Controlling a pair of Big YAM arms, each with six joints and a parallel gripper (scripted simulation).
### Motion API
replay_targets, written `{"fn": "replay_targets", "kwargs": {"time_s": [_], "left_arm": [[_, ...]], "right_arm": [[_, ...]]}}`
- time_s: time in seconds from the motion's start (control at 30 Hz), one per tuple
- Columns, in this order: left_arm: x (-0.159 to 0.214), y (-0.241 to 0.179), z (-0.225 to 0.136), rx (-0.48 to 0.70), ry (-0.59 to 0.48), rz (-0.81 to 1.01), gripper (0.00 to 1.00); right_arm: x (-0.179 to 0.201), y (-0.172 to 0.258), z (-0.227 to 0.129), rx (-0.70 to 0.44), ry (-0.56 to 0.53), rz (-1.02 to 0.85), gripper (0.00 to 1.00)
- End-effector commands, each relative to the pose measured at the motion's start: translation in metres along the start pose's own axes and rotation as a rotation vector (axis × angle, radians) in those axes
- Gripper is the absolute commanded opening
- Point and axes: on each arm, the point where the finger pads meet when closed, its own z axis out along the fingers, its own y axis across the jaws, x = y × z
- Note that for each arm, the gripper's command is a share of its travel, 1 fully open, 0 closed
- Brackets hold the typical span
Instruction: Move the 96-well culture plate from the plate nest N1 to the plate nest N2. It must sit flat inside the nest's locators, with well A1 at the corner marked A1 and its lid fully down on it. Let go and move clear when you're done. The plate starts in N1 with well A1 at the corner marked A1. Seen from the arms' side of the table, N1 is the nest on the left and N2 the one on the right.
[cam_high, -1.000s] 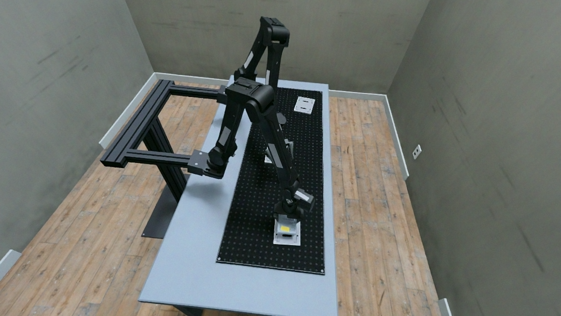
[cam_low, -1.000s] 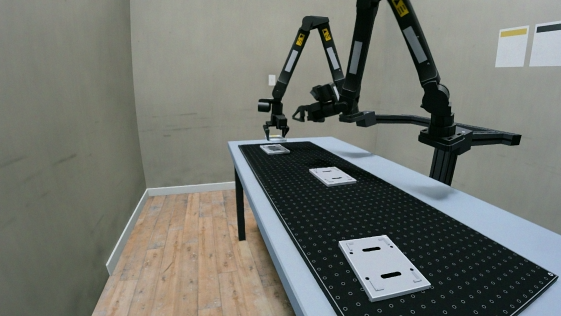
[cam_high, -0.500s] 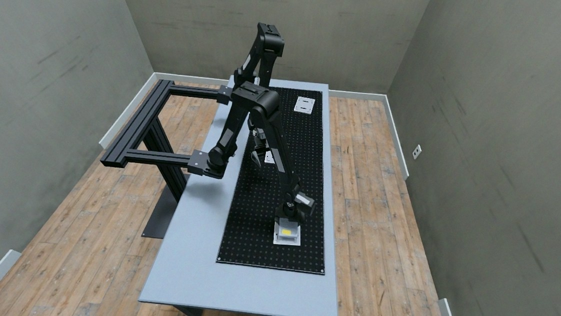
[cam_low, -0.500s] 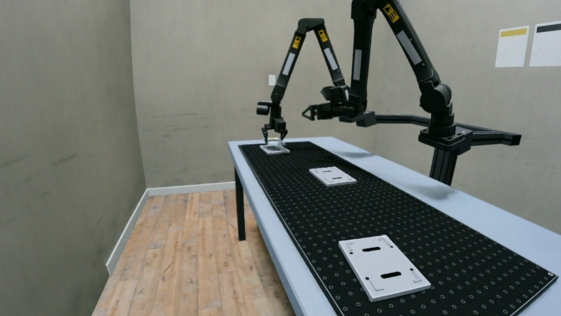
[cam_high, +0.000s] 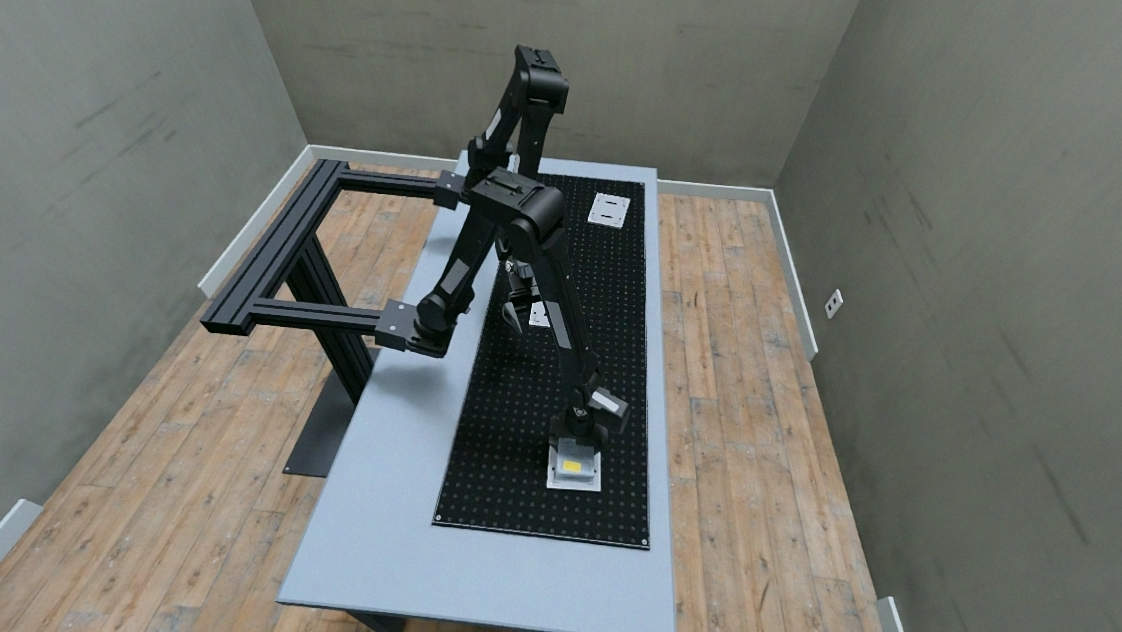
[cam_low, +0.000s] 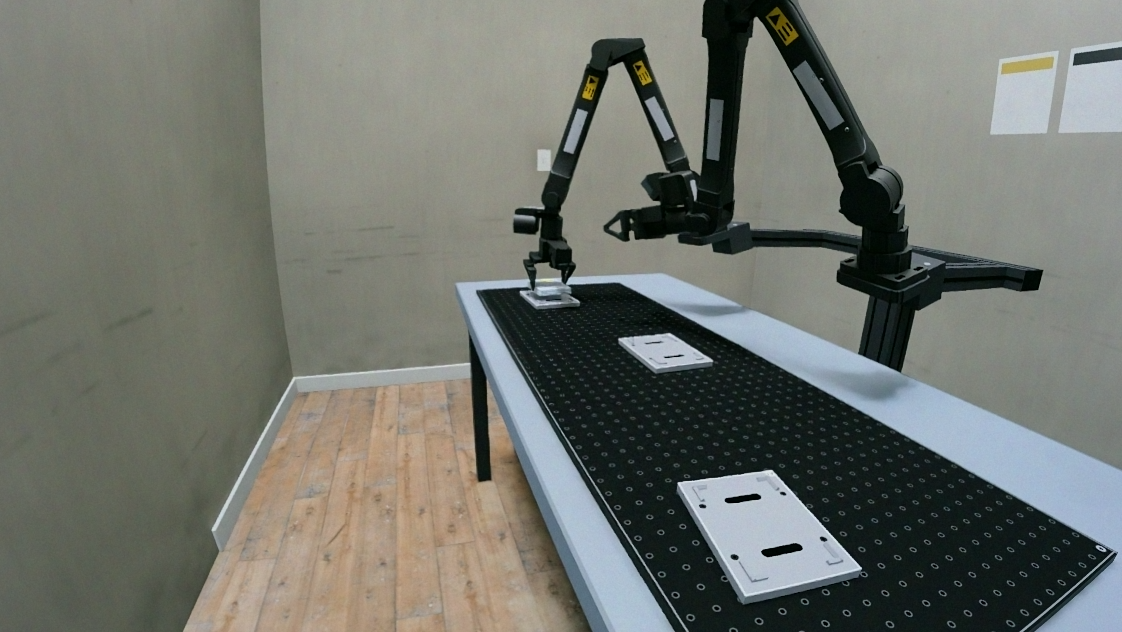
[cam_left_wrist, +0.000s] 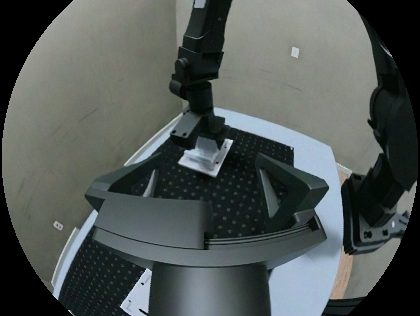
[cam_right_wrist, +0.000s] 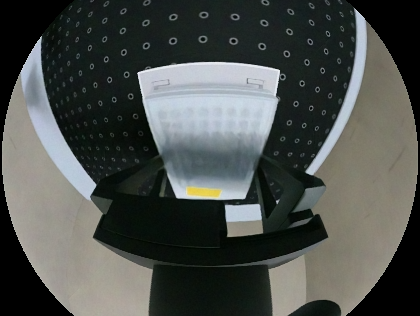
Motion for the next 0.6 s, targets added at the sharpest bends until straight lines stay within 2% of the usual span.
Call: {"fn": "replay_targets", "kwargs": {"time_s": [0.0,0.27,0.57], "left_arm": [[-0.019,0.009,0.010,-0.023,-0.052,-0.014,1.00],[-0.019,0.009,0.010,-0.023,-0.052,-0.014,1.00],[-0.019,0.009,0.010,-0.023,-0.052,-0.014,1.00]], "right_arm": [[0.015,-0.015,-0.007,0.026,0.019,0.009,0.83],[0.005,-0.003,0.012,0.014,0.015,-0.013,0.83],[0.004,-0.011,0.028,0.026,0.018,-0.006,0.83]]}}
